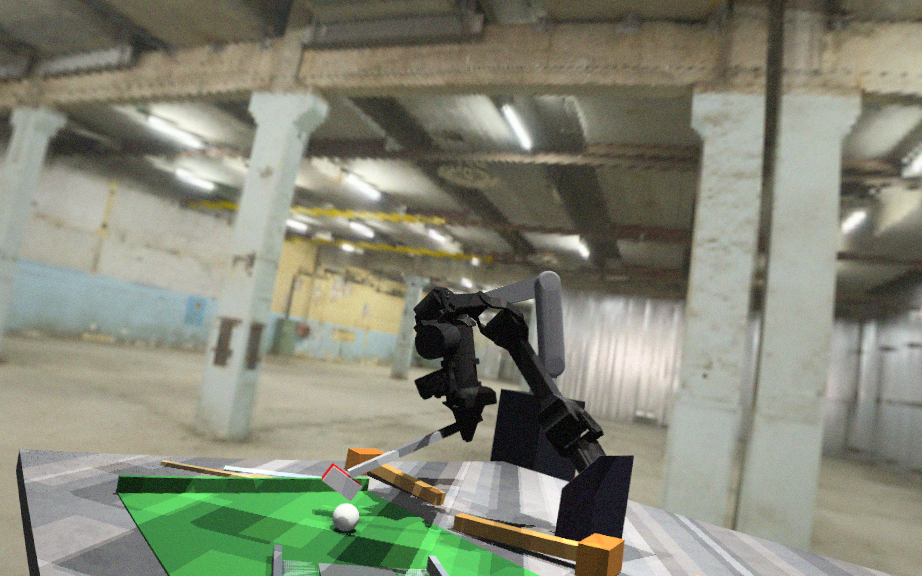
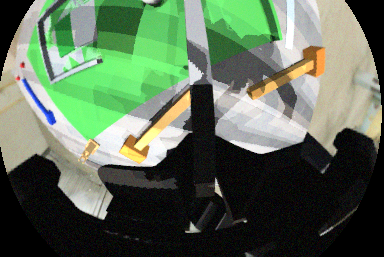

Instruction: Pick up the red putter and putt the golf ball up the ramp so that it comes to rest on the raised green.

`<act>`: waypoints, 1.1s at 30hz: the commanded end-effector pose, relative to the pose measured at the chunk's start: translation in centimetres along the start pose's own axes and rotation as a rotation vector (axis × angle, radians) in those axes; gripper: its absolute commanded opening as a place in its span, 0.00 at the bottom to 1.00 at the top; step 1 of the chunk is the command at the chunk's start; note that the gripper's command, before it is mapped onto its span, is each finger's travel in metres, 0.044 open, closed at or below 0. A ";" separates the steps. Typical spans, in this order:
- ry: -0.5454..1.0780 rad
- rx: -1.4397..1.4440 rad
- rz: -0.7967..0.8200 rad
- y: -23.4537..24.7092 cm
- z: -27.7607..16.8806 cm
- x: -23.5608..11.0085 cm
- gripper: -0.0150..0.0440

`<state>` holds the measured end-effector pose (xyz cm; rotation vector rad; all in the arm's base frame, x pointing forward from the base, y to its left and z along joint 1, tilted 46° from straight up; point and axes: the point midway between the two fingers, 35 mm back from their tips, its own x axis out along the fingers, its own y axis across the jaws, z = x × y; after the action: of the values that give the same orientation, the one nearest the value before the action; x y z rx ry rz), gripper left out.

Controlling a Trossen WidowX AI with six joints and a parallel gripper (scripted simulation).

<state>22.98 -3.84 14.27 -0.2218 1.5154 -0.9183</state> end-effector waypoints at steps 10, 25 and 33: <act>0.000 0.005 -0.008 0.0 0.6 1.9 0.25; 0.005 0.011 -0.005 0.0 0.8 2.7 0.25; 0.003 0.010 -0.006 -0.9 0.9 2.8 0.25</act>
<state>23.09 -6.06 12.42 -0.2126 1.5150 -0.9318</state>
